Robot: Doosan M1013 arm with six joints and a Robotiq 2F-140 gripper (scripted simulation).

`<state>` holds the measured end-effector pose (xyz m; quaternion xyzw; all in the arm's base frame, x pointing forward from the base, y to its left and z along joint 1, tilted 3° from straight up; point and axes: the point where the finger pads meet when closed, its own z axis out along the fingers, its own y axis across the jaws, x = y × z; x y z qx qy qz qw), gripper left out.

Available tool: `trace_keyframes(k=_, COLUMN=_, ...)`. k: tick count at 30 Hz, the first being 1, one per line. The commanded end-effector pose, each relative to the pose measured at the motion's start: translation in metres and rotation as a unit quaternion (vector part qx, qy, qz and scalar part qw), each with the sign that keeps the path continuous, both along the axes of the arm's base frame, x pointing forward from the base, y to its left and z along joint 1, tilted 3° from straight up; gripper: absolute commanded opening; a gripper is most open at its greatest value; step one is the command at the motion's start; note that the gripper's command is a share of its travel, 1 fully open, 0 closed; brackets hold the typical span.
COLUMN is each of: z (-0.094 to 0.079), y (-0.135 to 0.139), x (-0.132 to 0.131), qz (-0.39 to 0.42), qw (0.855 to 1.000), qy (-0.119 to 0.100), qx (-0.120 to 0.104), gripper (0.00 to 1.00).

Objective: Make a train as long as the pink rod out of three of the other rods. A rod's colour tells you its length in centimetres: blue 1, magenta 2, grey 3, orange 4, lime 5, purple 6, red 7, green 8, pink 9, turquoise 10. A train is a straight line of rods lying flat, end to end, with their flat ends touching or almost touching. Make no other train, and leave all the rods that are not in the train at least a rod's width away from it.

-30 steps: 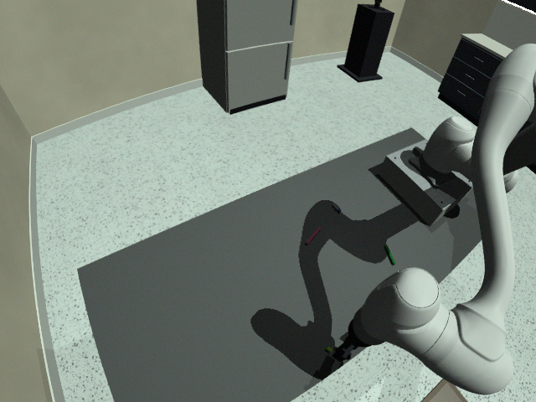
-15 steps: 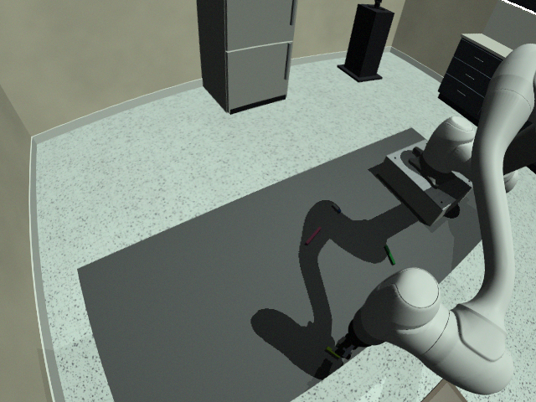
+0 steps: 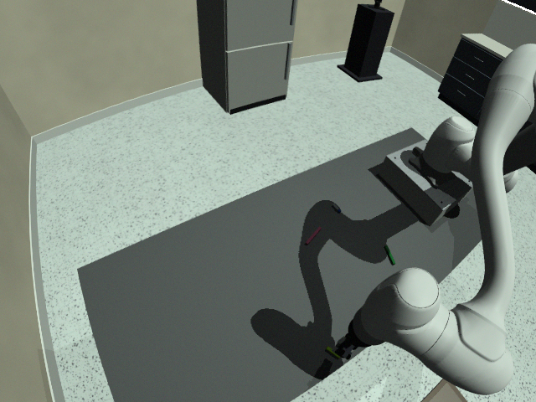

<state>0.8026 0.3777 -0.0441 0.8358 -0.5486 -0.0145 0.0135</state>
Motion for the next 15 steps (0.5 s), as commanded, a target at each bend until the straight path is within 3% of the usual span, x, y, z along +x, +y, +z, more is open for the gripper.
trace_keyframes(k=1, z=-0.0018, y=0.0017, x=-0.0024, qz=0.001, qw=1.0, qy=0.004, qx=0.0, gripper=0.23)
trace_keyframes(k=15, z=-0.011, y=0.0017, x=-0.0026, qz=0.0, qw=1.0, qy=0.004, qx=0.0, gripper=0.23)
